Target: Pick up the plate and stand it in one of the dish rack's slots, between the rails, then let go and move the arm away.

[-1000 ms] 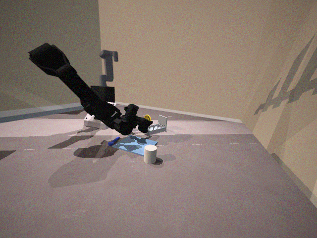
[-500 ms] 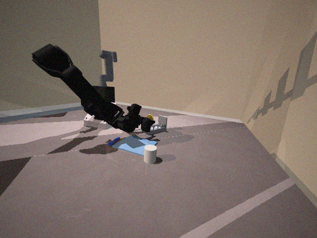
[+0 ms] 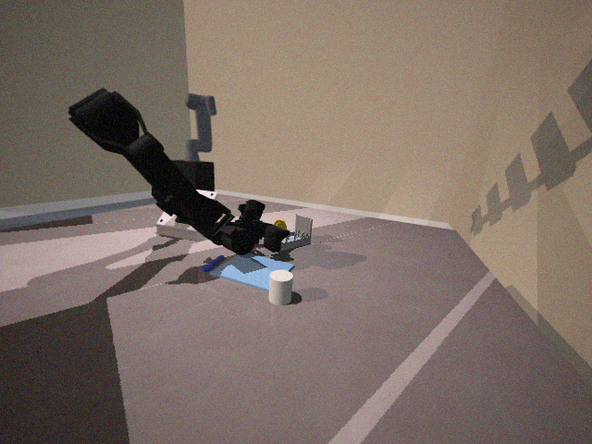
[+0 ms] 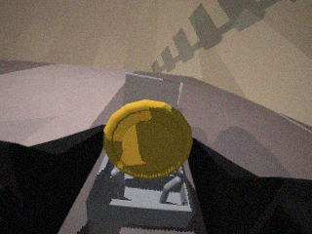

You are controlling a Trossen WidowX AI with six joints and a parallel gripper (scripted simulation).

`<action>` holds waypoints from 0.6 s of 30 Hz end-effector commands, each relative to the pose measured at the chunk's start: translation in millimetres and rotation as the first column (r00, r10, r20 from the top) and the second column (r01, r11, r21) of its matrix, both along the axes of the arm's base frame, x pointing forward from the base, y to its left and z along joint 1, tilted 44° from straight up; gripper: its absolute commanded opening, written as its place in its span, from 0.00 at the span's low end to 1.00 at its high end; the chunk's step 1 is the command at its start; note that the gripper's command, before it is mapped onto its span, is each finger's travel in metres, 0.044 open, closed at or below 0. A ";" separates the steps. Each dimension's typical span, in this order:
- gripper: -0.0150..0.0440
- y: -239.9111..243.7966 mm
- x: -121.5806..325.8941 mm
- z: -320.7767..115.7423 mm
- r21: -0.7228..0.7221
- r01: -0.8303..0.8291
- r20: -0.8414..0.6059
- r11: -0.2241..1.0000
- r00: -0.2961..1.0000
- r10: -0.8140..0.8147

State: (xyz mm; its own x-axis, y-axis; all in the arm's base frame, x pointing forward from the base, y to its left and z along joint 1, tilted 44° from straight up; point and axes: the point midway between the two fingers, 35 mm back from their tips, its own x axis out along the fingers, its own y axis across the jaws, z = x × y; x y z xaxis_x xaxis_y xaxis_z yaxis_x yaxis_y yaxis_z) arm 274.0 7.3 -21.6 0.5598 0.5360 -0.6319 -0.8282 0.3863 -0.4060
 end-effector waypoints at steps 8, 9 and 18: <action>0.25 0.7 0.4 1.3 0.000 0.000 0.001 1.000 1.000 0.000; 0.25 0.7 0.4 1.3 0.000 0.000 0.001 1.000 1.000 0.000; 0.57 0.7 0.3 0.5 -0.002 -0.004 0.003 1.000 1.000 0.004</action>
